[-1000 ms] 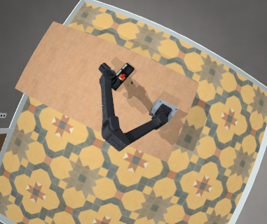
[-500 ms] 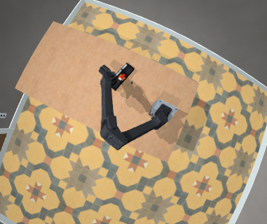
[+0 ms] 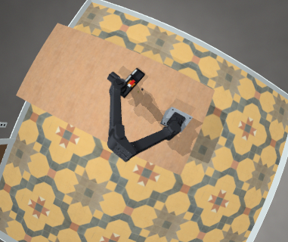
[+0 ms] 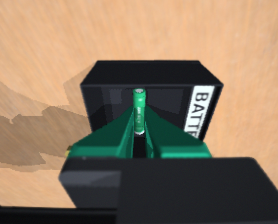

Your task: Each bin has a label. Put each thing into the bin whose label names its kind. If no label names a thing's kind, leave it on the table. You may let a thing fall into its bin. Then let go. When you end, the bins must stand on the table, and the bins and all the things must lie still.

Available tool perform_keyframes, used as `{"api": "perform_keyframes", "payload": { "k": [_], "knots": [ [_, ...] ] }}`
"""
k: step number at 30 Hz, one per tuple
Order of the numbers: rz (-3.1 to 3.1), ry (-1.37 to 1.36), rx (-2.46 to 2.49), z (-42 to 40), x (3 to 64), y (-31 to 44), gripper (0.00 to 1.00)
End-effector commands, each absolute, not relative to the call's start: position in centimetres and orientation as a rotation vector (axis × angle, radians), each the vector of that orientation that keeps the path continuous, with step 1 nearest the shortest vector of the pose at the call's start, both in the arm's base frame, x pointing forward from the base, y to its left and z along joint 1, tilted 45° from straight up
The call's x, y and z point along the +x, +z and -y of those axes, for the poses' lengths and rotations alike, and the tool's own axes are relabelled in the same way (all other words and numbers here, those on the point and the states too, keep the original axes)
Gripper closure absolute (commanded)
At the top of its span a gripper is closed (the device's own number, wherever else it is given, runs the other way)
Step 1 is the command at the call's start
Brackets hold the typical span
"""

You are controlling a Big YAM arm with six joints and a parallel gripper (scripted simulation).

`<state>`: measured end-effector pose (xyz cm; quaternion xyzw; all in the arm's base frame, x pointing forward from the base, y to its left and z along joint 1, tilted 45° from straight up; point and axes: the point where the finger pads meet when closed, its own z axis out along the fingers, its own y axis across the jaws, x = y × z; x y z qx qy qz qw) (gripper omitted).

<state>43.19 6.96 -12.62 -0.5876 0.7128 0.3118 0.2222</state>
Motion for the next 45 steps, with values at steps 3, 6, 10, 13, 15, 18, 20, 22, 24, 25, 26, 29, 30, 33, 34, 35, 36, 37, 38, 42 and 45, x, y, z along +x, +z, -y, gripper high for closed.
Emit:
{"api": "perform_keyframes", "payload": {
  "k": [3, 6, 10, 13, 15, 18, 20, 22, 24, 25, 26, 29, 30, 33, 34, 35, 36, 37, 38, 42, 45],
  "knots": [
    [-1.961, 0.833, -1.612, -6.1, 43.6, -11.9, 0.96],
    [-1.963, 0.83, -1.607, -5.9, 43.6, -11.9, 0.76],
    [-1.965, 0.826, -1.602, -5.6, 43.7, -11.9, 0.76],
    [-1.967, 0.825, -1.6, -5.6, 43.7, -11.8, 0.76],
    [-1.965, 0.823, -1.601, -5.5, 43.7, -11.8, 0.76],
    [-1.965, 0.822, -1.601, -5.5, 43.7, -11.8, 0.76],
    [-1.965, 0.822, -1.601, -5.5, 43.6, -11.8, 0.76],
    [-1.964, 0.821, -1.602, -5.5, 43.7, -11.7, 0.76],
    [-1.964, 0.822, -1.604, -5.2, 43.9, -11.2, 0.76],
    [-1.961, 0.818, -1.605, -5.1, 44.1, -11.1, 0.76],
    [-1.959, 0.814, -1.605, -5.0, 44.3, -10.9, 0.76],
    [-1.957, 0.81, -1.606, -4.8, 44.5, -10.8, 0.76],
    [-1.956, 0.807, -1.607, -4.7, 44.7, -10.7, 0.76],
    [-1.949, 0.793, -1.609, -4.3, 45.3, -10.1, 0.76],
    [-1.948, 0.793, -1.609, -4.2, 45.3, -10.0, 0.76],
    [-1.948, 0.793, -1.609, -4.1, 45.3, -9.9, 0.76],
    [-1.948, 0.793, -1.609, -4.0, 45.3, -9.8, 0.76],
    [-1.948, 0.792, -1.61, -3.9, 45.3, -9.7, 0.76],
    [-1.949, 0.794, -1.609, -3.8, 45.3, -9.7, 0.76],
    [-1.949, 0.793, -1.61, -3.4, 45.3, -9.3, 0.76],
    [-1.948, 0.791, -1.61, -3.2, 45.4, -9.0, 0.76]
  ]
}}
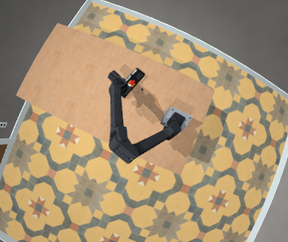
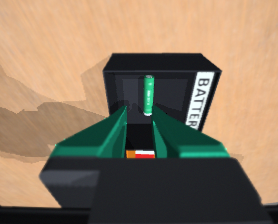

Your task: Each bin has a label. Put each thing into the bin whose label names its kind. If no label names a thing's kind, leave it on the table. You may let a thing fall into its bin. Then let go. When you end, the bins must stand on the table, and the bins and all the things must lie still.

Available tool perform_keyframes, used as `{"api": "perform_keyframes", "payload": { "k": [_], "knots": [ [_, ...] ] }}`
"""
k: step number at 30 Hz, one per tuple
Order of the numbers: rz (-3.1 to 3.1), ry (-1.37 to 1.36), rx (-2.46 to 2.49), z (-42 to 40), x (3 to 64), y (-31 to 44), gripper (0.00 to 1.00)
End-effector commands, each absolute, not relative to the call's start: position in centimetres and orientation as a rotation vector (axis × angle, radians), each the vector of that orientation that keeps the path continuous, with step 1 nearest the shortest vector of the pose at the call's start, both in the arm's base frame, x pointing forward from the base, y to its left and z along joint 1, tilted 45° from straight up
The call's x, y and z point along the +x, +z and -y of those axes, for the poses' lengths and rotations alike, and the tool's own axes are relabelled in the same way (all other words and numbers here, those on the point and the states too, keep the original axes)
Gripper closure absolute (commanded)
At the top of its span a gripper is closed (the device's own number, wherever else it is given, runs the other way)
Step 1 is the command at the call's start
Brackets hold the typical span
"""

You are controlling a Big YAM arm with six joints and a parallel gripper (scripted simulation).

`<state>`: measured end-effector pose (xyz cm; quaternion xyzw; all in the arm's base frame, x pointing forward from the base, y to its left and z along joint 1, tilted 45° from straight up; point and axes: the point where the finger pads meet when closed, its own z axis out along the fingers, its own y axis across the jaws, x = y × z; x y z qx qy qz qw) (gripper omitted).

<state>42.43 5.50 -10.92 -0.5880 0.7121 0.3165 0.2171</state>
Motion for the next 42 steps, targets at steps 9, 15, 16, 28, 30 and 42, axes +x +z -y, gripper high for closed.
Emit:
{"api": "perform_keyframes", "payload": {
  "k": [9, 15, 16, 28, 30, 42],
  "knots": [
    [-1.956, 0.804, -1.607, -2.9, 45.2, -9.5, 0.76],
    [-1.964, 0.816, -1.603, -2.9, 45.1, -9.8, 0.76],
    [-1.964, 0.816, -1.603, -2.8, 45.1, -9.8, 0.76],
    [-1.966, 0.825, -1.603, -1.1, 45.1, -8.5, 0.76],
    [-1.956, 0.818, -1.613, -1.4, 45.3, -8.5, 0.76],
    [-1.959, 0.841, -1.623, -2.8, 44.2, -8.7, 0.76]
  ]
}}
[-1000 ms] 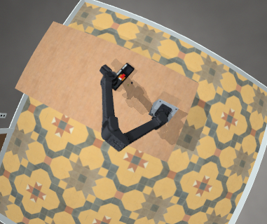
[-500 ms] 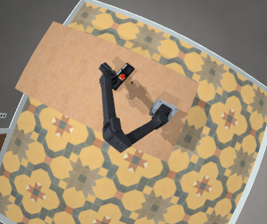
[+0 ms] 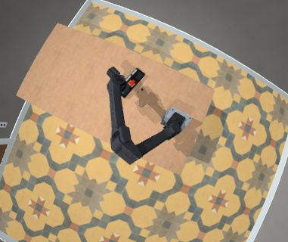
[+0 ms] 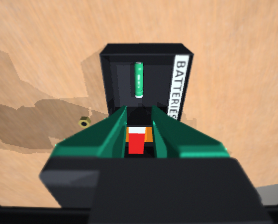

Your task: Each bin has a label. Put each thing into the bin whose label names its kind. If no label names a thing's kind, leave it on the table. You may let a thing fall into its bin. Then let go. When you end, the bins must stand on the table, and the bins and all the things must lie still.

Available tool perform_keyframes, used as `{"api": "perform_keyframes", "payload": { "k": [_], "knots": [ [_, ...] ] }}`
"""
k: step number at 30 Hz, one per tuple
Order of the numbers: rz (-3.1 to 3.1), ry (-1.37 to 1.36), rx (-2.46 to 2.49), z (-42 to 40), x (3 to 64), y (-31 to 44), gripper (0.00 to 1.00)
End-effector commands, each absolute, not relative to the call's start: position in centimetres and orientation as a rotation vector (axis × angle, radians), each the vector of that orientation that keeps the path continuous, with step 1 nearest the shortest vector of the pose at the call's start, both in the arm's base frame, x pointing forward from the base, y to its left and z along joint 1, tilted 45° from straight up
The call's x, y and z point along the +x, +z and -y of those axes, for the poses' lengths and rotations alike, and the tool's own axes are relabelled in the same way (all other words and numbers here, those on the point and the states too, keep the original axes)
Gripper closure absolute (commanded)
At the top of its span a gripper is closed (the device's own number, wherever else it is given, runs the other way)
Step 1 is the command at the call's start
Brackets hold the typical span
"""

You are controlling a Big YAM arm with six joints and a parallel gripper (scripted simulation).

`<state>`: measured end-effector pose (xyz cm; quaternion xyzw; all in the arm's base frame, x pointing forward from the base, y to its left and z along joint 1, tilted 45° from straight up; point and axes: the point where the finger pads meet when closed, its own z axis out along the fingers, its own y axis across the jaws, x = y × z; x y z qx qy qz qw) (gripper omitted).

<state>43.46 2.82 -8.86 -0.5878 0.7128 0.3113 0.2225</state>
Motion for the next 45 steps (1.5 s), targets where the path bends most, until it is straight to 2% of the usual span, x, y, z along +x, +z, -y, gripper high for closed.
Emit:
{"api": "perform_keyframes", "payload": {
  "k": [1, 45],
  "knots": [
    [-1.96, 0.844, -1.623, -2.9, 44.03, -8.77, 0.76],
    [-1.95, 0.841, -1.636, -3.6, 44.48, -8.46, 0.76]
  ]
}}
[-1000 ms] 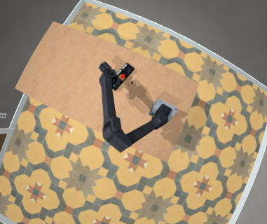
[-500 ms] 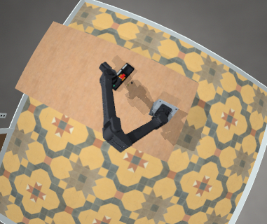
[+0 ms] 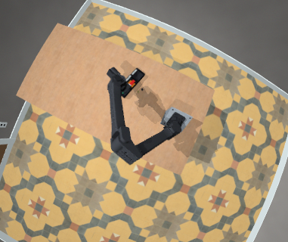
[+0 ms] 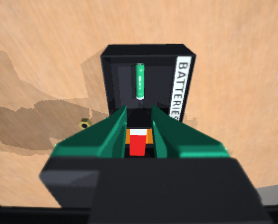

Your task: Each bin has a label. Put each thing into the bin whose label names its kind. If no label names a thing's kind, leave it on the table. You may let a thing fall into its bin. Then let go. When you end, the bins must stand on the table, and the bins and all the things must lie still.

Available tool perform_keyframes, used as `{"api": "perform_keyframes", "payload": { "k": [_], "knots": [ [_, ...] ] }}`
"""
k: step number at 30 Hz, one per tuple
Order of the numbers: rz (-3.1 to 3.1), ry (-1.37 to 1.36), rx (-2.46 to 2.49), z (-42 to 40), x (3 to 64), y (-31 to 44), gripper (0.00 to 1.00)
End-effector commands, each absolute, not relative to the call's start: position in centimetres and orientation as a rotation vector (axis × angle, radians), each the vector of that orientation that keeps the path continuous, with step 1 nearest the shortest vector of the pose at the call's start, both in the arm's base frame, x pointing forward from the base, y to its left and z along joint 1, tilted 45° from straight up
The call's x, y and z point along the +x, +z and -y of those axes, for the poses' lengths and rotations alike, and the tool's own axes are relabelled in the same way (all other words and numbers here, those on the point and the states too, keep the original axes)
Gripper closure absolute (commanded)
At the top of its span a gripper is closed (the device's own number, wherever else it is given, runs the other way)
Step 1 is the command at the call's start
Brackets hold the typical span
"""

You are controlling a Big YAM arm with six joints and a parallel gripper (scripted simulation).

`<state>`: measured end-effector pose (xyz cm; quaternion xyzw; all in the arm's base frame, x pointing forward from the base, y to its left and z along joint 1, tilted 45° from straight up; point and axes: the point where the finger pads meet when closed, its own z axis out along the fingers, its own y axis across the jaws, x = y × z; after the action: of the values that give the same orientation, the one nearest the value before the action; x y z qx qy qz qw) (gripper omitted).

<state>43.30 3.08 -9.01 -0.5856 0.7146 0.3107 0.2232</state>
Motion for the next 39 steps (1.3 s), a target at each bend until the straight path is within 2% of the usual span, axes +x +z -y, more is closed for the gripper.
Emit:
{"api": "perform_keyframes", "payload": {
  "k": [1, 39],
  "knots": [
    [-1.932, 0.797, -1.64, -2.5, 45.6, -6.9, 0.0],
    [-1.955, 0.769, -1.622, 8.7, 45.8, 3.1, 0.0]
  ]
}}
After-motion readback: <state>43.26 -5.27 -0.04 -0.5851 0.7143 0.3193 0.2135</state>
